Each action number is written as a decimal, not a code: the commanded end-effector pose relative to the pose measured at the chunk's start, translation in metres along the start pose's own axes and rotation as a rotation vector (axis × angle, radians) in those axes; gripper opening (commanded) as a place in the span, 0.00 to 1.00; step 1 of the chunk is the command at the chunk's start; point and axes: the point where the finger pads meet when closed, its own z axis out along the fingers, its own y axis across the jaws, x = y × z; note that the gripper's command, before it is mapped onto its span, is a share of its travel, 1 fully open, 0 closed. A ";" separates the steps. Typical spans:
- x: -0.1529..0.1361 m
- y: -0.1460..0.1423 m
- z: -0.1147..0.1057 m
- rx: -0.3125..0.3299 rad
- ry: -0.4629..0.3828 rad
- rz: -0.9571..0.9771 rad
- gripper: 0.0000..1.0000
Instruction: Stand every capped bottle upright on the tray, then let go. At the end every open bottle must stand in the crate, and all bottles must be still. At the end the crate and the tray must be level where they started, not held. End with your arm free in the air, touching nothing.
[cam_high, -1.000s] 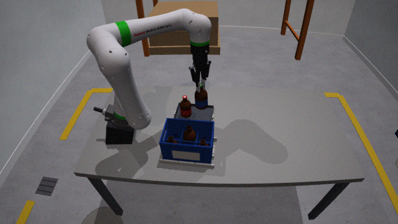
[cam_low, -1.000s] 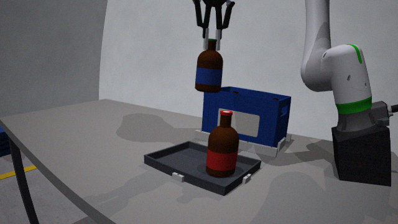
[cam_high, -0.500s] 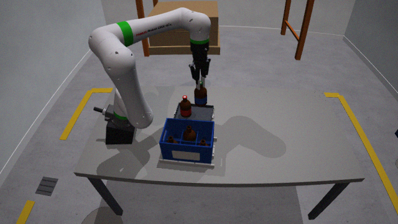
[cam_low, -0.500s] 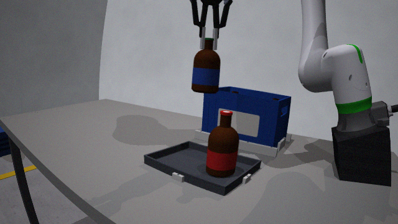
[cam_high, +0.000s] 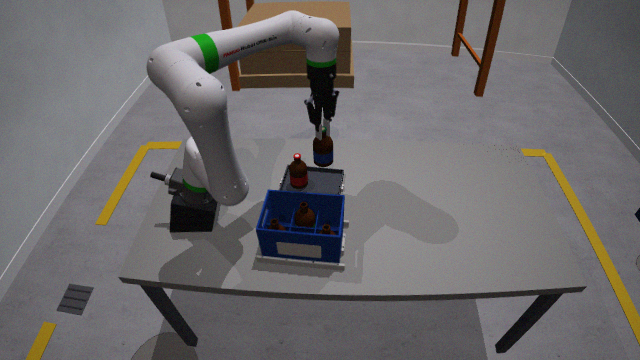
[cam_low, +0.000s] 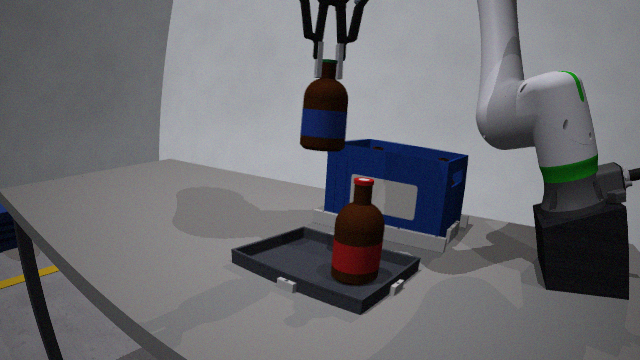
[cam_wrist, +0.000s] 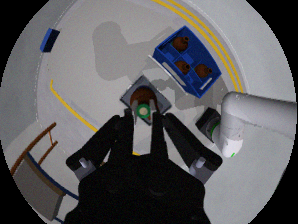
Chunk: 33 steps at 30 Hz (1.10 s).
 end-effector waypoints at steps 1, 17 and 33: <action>-0.006 -0.006 0.000 0.000 0.001 0.000 0.00; -0.025 -0.022 0.000 0.000 0.001 0.000 0.00; -0.037 -0.032 0.000 0.000 0.001 0.000 0.00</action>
